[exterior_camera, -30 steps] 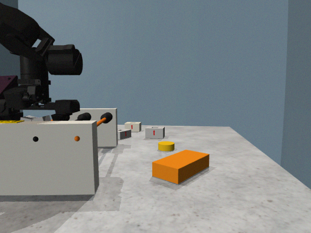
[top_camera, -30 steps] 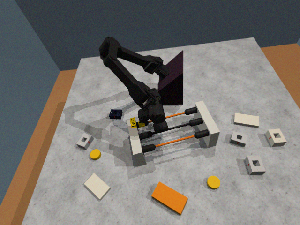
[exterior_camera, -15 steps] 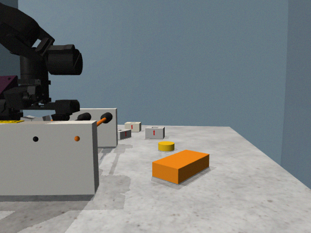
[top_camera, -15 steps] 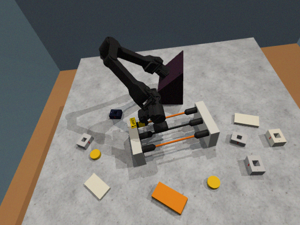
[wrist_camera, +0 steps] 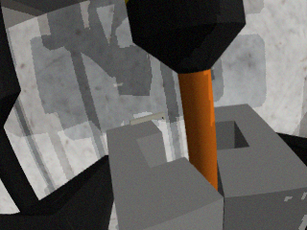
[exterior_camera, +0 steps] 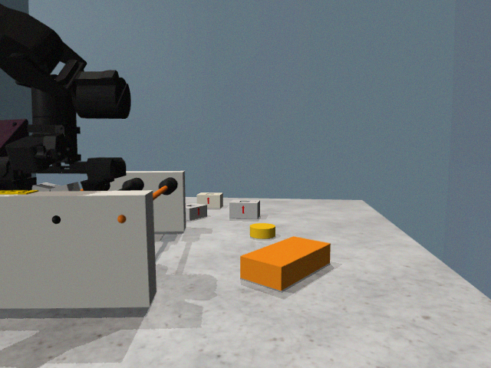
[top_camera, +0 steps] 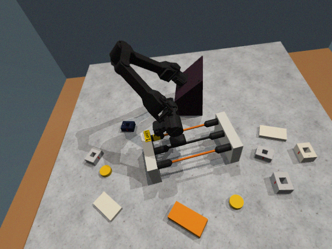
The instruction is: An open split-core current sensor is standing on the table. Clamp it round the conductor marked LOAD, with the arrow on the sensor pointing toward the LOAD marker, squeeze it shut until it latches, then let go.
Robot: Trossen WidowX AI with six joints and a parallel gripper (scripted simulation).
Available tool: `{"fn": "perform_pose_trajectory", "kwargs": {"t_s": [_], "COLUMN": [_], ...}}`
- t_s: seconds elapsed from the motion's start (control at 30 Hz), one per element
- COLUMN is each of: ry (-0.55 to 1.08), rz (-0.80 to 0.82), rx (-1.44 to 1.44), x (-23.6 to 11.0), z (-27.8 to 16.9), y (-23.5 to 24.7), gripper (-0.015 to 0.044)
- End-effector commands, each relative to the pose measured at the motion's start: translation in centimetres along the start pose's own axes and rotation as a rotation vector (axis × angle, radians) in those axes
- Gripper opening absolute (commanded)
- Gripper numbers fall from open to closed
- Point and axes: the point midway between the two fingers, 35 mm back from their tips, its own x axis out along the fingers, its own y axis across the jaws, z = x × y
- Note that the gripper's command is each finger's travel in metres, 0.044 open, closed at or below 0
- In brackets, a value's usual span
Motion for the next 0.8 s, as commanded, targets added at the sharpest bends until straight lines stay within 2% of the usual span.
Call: {"fn": "perform_pose_trajectory", "kwargs": {"t_s": [0.0, 0.63, 0.77], "ry": [-0.002, -0.004, -0.004], "rz": [0.007, 0.007, 0.007], "rx": [-0.005, -0.018, -0.018], "x": [-0.78, -1.34, -1.34], "z": [-0.05, -0.14, -0.14], "y": [0.02, -0.16, -0.16], "gripper": [0.0, 0.0, 0.0105]}}
